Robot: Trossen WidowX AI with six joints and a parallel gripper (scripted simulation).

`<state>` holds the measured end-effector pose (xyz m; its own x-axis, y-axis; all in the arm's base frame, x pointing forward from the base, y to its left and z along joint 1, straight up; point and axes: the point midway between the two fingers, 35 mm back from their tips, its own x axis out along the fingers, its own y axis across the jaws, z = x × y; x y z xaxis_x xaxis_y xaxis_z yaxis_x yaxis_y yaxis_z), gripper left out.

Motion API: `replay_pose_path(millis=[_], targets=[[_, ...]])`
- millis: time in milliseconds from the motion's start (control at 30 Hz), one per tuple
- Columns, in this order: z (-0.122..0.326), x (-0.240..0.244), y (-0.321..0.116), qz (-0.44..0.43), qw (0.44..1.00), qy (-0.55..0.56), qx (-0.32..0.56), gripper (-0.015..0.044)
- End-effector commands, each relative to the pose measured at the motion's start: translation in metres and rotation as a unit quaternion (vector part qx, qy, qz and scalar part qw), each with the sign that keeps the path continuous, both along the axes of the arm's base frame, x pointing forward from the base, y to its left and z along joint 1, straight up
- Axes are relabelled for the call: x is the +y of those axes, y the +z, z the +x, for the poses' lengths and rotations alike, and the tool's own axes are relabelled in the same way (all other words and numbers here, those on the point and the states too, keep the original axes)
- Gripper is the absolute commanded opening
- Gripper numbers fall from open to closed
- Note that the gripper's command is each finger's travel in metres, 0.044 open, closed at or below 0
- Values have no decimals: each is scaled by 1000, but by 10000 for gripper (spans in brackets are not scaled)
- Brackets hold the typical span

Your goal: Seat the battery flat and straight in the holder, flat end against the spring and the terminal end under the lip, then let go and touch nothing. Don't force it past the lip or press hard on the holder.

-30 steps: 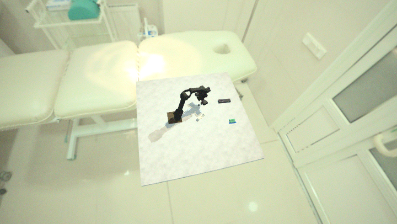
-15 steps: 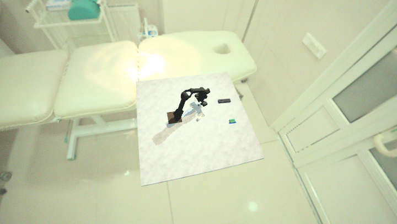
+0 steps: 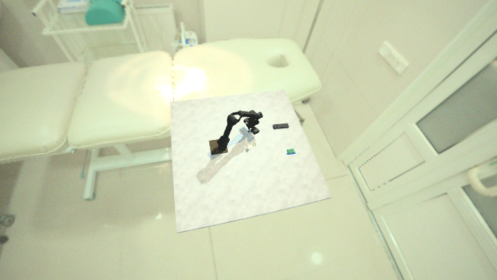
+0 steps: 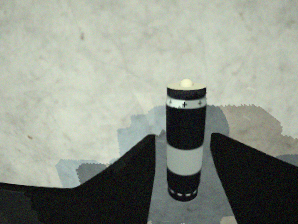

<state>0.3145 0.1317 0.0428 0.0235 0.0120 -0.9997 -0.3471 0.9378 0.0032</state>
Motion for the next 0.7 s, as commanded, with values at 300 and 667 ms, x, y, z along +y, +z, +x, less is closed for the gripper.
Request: replay_pose_path(millis=[300, 667], targets=[[0, 0, 0, -1, 1000, 2, 0, 59], [-1, -1, 49, -1, 1000, 2, 0, 59]])
